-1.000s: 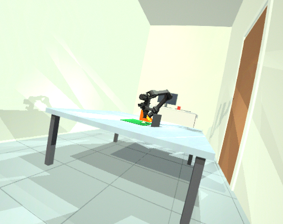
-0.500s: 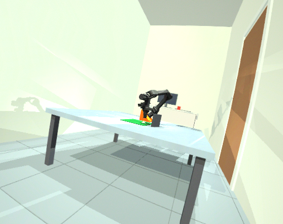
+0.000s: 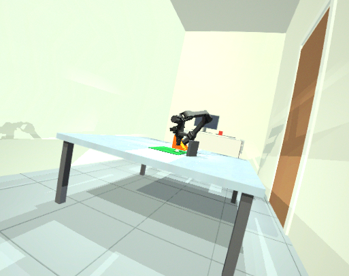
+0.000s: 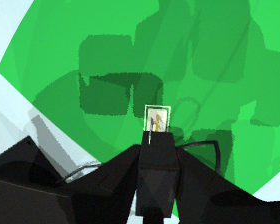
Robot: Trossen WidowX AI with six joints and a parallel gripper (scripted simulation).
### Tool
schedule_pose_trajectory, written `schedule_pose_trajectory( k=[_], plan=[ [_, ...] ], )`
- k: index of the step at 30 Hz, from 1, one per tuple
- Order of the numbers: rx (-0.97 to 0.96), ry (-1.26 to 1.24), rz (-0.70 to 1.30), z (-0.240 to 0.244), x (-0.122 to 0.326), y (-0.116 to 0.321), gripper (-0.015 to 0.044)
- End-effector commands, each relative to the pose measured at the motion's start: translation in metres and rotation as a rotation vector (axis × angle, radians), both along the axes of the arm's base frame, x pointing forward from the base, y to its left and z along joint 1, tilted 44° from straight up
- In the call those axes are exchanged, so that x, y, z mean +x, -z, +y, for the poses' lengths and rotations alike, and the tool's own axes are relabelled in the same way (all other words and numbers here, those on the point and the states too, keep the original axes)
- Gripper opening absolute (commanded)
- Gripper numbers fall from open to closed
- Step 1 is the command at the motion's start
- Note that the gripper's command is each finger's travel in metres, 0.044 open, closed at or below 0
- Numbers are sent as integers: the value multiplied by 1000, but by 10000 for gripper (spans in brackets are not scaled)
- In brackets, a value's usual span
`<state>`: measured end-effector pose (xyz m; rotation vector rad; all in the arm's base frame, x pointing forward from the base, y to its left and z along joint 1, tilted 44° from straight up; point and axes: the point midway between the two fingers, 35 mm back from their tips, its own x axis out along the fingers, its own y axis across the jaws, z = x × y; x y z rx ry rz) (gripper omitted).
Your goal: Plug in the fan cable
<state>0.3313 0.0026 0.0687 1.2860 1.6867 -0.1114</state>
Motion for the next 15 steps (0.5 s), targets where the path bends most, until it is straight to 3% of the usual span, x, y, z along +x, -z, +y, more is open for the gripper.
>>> schedule_pose_trajectory(
  k=[1,15],
  plan=[
    [-2,-5,-2,-1,0,1,0],
    [-1,-3,-1,14,1,16,0]
  ],
)
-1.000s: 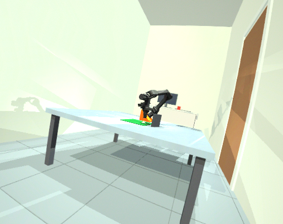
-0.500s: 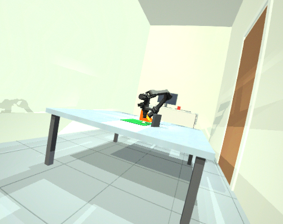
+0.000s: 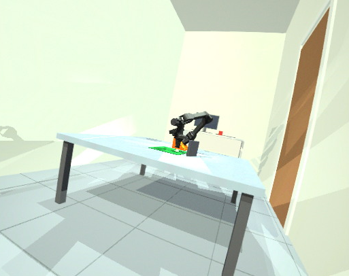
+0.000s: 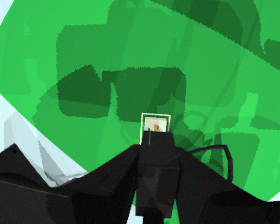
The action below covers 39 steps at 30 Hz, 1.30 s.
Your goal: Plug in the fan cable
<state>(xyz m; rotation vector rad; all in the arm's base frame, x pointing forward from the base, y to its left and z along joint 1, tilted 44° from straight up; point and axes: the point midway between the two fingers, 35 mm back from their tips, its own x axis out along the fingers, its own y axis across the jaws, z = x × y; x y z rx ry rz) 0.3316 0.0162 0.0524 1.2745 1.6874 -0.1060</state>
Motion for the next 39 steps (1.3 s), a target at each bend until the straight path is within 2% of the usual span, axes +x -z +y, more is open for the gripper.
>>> schedule_pose_trajectory(
  k=[1,39],
  plan=[
    [3,9,6,1,1,0,0],
    [4,11,8,6,1,4,0]
  ],
)
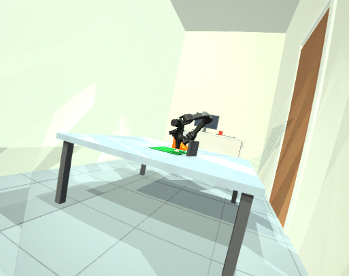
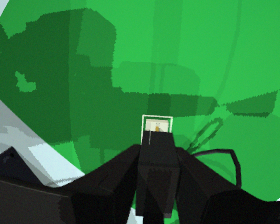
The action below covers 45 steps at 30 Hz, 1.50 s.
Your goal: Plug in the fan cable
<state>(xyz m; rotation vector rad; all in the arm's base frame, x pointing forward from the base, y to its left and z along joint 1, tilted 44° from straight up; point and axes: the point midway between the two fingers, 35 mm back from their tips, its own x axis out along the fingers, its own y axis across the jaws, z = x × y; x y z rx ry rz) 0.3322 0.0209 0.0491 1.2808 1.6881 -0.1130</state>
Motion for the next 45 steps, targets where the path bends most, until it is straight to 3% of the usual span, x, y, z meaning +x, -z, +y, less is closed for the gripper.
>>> schedule_pose_trajectory(
  k=[1,38,45],
  plan=[
    [3,4,3,1,0,1,0],
    [4,4,3,14,1,14,0],
    [2,5,1,11,0,12,184]
  ],
)
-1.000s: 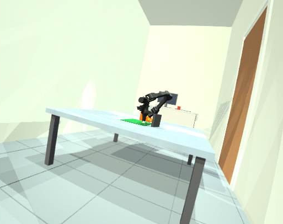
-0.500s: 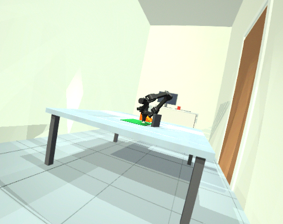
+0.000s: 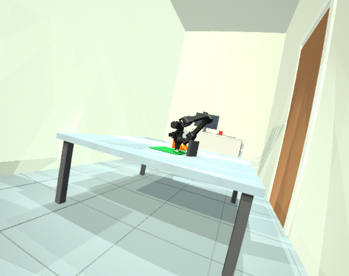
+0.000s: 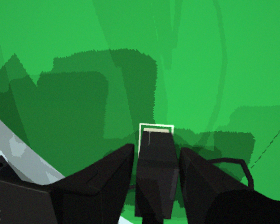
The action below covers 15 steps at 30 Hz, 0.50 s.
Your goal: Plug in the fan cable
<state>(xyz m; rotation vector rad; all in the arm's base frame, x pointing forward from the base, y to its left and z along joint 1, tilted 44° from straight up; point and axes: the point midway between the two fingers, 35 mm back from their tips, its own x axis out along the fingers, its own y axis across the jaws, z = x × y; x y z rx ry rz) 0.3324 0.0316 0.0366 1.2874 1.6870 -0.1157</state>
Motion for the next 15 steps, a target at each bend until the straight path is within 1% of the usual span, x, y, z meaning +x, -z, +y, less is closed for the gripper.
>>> schedule_pose_trajectory(
  k=[1,3,6,10,15],
  plan=[
    [0,-1,-1,0,0,0,210],
    [0,-1,-1,0,0,0,260],
    [0,-1,-1,-2,0,-2,260],
    [-1,-1,1,-36,-1,-37,260],
    [-1,-1,1,-39,0,-39,260]
  ],
)
